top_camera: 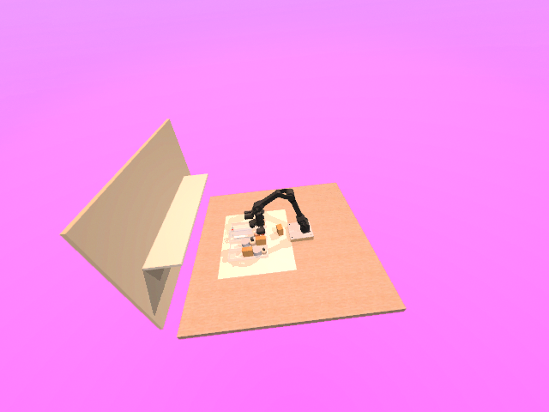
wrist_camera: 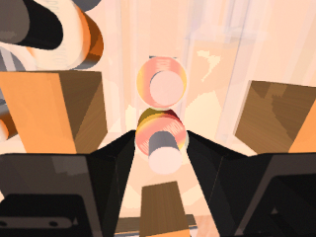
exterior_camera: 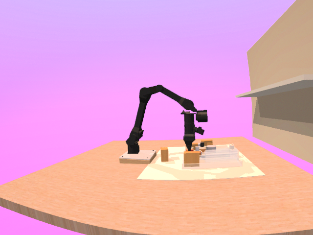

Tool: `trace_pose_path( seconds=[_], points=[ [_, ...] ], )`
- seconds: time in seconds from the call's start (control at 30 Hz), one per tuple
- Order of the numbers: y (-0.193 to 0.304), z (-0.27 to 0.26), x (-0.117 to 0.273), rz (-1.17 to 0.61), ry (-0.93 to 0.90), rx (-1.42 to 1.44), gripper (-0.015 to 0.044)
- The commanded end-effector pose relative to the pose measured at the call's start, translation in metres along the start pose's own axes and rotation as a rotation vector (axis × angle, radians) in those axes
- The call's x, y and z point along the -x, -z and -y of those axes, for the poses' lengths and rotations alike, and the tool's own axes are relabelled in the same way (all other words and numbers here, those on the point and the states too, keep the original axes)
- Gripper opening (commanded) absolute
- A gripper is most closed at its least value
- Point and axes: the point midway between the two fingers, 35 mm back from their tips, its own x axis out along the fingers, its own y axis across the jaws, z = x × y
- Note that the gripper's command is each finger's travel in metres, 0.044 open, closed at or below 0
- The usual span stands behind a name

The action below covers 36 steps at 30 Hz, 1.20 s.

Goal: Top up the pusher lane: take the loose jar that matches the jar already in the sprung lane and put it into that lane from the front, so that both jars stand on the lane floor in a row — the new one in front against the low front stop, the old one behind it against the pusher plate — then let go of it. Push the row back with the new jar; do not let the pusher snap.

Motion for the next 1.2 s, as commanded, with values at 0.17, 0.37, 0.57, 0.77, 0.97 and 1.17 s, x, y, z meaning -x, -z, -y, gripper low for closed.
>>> trace_pose_path(
  seconds=[0.17,0.37,0.57,0.77,0.97,1.17],
  points=[
    [-0.0044,-0.0001,-0.0021,0.02,-0.001,-0.002,0.0],
    [-0.0042,-0.0001,-0.0037,0.02,-0.001,-0.002,0.0],
    [-0.004,-0.0001,-0.0053,0.02,-0.001,-0.002,0.0],
    [-0.0038,-0.0001,-0.0069,0.02,-0.001,-0.002,0.0],
    [-0.0036,-0.0001,-0.0085,0.02,-0.001,-0.002,0.0],
    [-0.0034,-0.0001,-0.0101,0.02,-0.001,-0.002,0.0]
  ],
)
